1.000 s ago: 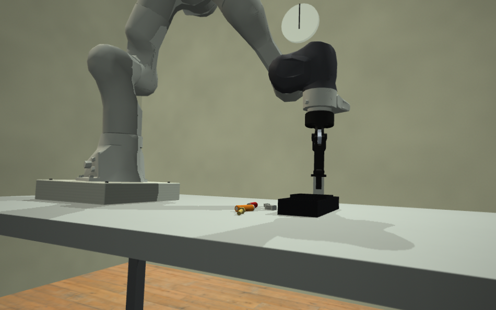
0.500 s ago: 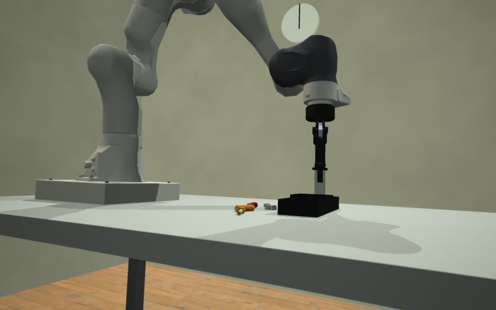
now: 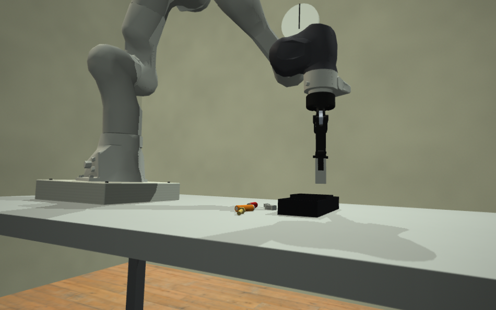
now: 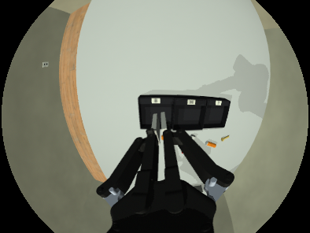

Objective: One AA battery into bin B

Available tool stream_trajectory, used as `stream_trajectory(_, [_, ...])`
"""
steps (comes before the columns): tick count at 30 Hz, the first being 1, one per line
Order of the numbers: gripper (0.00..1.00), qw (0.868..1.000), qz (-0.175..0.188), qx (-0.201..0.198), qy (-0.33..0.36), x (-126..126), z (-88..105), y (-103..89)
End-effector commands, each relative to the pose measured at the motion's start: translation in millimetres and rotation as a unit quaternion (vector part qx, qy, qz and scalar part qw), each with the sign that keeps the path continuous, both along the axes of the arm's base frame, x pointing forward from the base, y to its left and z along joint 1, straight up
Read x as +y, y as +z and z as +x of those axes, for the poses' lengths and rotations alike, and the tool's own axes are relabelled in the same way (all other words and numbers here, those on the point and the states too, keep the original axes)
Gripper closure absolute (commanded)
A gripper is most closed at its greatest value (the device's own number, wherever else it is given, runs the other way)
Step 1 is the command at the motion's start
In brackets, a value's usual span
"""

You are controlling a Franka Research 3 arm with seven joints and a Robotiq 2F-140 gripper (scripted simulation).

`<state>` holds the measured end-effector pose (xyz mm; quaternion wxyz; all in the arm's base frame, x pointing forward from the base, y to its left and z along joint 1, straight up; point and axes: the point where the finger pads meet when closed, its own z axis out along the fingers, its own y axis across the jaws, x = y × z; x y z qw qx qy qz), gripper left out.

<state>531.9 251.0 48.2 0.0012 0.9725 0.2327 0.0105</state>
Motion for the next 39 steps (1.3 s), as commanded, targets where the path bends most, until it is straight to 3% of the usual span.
stream_trajectory(1, [0.95, 1.0, -0.002, 0.006, -0.001, -1.1, -3.9, 3.7])
stream_trajectory(10, [0.95, 1.0, -0.002, 0.006, -0.001, -1.1, -3.9, 3.7])
stream_trajectory(24, [0.95, 1.0, -0.002, 0.006, -0.001, -1.0, -4.8, 120.4])
stream_trajectory(39, [0.95, 1.0, -0.002, 0.006, -0.001, -1.0, -4.9, 121.4])
